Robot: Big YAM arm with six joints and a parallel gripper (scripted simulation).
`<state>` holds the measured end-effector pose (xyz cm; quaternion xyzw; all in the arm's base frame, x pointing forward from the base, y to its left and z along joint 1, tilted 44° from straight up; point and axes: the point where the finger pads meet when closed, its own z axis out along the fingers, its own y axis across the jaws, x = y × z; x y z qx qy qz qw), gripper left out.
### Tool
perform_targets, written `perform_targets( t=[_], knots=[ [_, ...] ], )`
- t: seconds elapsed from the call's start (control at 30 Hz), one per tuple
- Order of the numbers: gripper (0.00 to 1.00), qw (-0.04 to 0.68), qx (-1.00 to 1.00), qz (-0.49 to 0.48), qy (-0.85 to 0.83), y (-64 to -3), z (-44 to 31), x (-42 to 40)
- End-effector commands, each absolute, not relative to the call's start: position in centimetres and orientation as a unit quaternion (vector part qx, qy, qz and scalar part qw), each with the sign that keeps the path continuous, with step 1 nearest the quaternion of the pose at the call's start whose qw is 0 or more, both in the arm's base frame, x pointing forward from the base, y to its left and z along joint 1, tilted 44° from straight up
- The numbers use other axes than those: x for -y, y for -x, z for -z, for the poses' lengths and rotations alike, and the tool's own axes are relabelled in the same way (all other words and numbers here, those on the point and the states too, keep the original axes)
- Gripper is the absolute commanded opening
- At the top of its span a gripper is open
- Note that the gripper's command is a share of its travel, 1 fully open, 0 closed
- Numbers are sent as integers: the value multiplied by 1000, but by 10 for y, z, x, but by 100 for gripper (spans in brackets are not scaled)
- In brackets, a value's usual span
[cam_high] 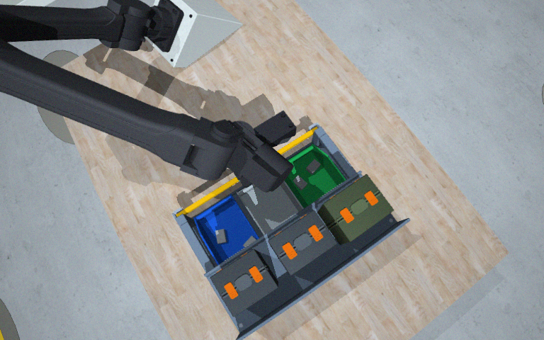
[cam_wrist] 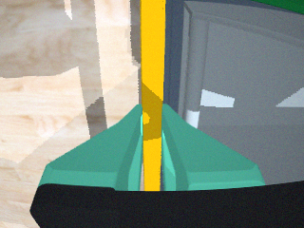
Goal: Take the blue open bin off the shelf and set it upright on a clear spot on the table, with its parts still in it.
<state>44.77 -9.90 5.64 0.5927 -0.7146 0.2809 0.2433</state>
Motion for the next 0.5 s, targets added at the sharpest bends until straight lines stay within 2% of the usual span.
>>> perform_targets(
  t=[0.0, 0.47],
  knots=[
    [0, 226, 715, -294, -593, -461, -73, 86],
    [0, 220, 717, -298, -591, -466, -83, 81]
  ],
)
